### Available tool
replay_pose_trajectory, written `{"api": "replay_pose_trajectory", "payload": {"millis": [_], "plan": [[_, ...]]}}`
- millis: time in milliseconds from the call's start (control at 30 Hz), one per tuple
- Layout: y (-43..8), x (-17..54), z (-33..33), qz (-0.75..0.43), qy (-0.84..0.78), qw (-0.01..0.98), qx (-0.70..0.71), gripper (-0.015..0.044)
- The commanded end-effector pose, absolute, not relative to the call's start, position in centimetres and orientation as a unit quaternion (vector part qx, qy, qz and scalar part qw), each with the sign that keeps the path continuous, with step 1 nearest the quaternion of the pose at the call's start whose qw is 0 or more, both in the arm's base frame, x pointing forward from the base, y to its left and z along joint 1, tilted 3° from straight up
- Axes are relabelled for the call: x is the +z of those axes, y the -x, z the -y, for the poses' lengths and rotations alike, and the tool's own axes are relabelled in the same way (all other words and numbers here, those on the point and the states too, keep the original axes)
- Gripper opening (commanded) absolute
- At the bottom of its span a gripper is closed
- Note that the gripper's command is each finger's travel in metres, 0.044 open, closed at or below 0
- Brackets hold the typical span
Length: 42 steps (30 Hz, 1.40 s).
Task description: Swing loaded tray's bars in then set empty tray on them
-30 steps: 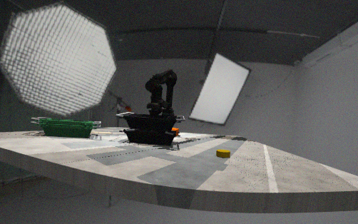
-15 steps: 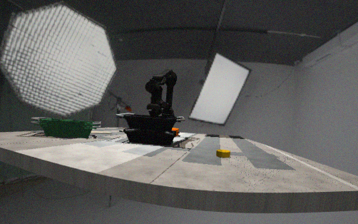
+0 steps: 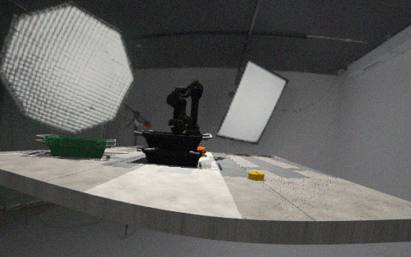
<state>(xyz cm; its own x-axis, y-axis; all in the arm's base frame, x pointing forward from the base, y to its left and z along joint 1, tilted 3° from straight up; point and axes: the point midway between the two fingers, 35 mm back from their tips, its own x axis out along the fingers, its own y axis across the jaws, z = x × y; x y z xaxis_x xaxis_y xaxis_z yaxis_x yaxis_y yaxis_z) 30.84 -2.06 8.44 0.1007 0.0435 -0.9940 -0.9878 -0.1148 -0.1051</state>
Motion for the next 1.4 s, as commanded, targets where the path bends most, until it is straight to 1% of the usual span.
{"api": "replay_pose_trajectory", "payload": {"millis": [0, 933, 967, 1233, 1367], "plan": [[-30.13, 7.69, 2.06, -0.442, 0.537, 0.495, 0.521, 0.0000], [-30.13, 7.69, 2.06, -0.442, 0.537, 0.495, 0.521, 0.0000], [-30.68, 8.26, 2.06, -0.436, 0.542, 0.502, 0.514, 0.0000], [-30.13, 7.69, 2.06, -0.442, 0.537, 0.495, 0.521, 0.0000], [-30.13, 7.69, 2.06, -0.442, 0.537, 0.495, 0.521, 0.0059]]}}
